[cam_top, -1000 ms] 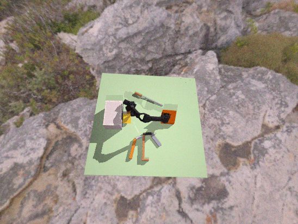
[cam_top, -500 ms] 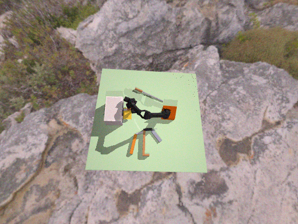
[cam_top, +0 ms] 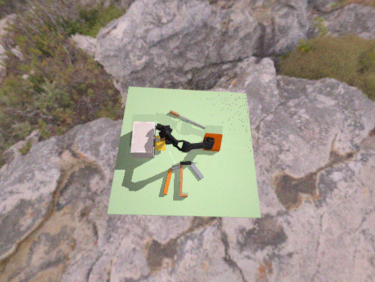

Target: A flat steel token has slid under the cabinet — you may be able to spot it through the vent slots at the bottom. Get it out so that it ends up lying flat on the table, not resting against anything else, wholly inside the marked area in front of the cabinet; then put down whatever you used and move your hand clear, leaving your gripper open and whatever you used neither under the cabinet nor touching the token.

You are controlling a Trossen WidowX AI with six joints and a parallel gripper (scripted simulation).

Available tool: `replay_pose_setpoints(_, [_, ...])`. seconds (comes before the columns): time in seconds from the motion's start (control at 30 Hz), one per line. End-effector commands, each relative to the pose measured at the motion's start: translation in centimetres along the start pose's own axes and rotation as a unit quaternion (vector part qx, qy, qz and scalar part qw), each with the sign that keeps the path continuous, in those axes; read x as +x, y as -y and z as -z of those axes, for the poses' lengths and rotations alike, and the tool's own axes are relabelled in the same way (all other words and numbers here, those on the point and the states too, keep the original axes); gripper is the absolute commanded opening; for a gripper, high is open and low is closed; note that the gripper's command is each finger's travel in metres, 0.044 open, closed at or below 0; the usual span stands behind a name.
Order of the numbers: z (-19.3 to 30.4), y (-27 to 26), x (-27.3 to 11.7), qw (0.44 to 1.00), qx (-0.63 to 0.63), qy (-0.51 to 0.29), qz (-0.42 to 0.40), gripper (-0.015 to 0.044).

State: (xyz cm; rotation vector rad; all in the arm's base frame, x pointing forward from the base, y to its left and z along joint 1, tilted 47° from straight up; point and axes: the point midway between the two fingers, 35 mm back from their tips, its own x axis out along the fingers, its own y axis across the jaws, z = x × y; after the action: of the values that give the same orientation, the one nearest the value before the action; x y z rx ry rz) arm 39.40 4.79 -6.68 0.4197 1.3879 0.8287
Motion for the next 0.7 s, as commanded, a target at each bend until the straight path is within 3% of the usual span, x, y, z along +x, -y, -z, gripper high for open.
replay_pose_setpoints(0.0, [-0.09,-0.82,0.1,1.0,-0.003,0.001,-0.004,0.0])
replay_pose_setpoints(0.67, [0.87,-0.99,0.12,1.0,-0.003,0.001,-0.004,0.0])
